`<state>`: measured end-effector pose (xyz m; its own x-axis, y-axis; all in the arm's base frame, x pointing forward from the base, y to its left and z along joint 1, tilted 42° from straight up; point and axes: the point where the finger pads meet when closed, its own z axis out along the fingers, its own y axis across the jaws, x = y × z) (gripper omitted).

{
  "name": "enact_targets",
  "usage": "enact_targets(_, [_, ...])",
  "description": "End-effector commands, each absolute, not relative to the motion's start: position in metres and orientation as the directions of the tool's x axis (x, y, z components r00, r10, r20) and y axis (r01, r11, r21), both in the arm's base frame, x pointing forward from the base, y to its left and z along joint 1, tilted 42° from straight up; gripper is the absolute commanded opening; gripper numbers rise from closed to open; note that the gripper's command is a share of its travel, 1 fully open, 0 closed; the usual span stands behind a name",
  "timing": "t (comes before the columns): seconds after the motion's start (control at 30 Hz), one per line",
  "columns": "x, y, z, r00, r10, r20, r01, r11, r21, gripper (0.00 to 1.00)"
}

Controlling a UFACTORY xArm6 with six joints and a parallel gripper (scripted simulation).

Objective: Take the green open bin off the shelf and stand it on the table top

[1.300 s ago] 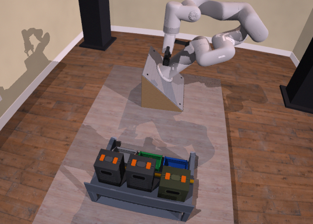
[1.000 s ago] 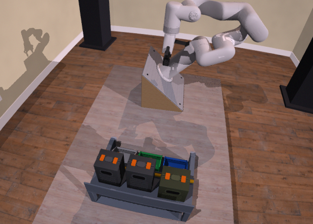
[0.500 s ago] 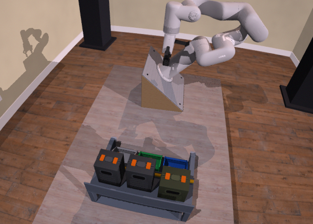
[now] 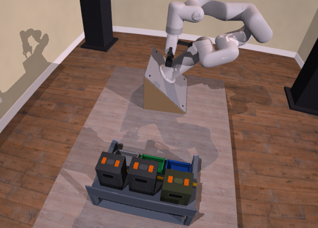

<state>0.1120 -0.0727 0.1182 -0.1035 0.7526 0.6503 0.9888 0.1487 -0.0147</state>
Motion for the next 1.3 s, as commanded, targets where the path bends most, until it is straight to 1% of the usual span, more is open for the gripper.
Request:
enact_targets(0.0, [0.113,-0.074,0.119,-0.104,0.754,0.648,0.989,0.148,-0.014,1.00])
enact_targets(0.37, [0.113,-0.074,0.119,-0.104,0.754,0.648,0.989,0.148,-0.014,1.00])
enact_targets(0.53, [0.162,-0.071,0.123,-0.354,0.687,0.635,0.929,0.336,0.155,1.00])
enact_targets(0.93, [0.162,-0.071,0.123,-0.354,0.687,0.635,0.929,0.336,0.155,1.00])
enact_targets(1.1, [0.212,-0.068,0.128,-0.580,0.573,0.579,0.807,0.499,0.314,1.00])
enact_targets(1.27, [0.212,-0.068,0.128,-0.580,0.573,0.579,0.807,0.499,0.314,1.00])
